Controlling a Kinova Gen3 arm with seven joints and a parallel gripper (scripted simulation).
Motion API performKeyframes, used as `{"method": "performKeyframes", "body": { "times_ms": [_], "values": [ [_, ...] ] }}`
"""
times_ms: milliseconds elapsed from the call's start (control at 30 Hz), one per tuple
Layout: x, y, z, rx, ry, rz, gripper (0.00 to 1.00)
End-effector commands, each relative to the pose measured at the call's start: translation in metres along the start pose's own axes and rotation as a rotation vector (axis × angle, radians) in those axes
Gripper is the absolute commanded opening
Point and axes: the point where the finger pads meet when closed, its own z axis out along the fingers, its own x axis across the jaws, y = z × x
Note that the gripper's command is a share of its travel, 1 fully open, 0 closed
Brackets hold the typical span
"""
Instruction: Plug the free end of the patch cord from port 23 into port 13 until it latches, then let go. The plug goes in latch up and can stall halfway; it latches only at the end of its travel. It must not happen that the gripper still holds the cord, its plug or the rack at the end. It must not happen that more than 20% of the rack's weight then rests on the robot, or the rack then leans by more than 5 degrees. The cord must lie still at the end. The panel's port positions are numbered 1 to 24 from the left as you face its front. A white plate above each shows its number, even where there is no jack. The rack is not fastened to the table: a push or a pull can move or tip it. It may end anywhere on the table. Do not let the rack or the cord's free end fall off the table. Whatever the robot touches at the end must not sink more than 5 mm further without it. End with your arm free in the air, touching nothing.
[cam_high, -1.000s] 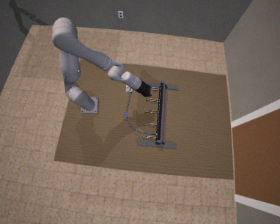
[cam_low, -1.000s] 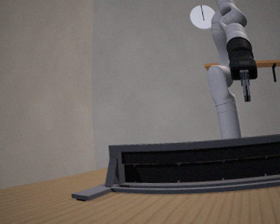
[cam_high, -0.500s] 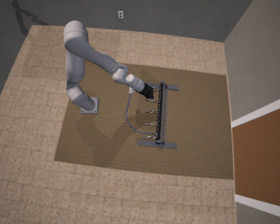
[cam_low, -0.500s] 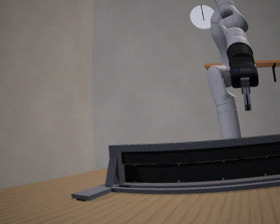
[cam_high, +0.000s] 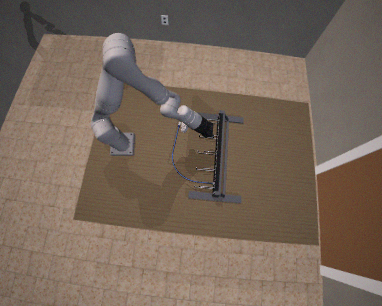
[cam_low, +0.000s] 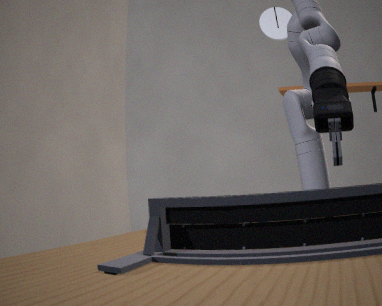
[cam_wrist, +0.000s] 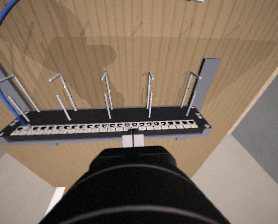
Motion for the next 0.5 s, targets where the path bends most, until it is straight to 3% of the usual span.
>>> {"method": "performKeyframes", "body": {
  "times_ms": [0, 467],
  "values": [
    [-0.007, -0.003, 0.005, 0.008, -0.013, 0.007, 0.0],
    [-0.008, -0.003, 0.016, 0.008, -0.013, 0.007, 0.0]
  ]
}}
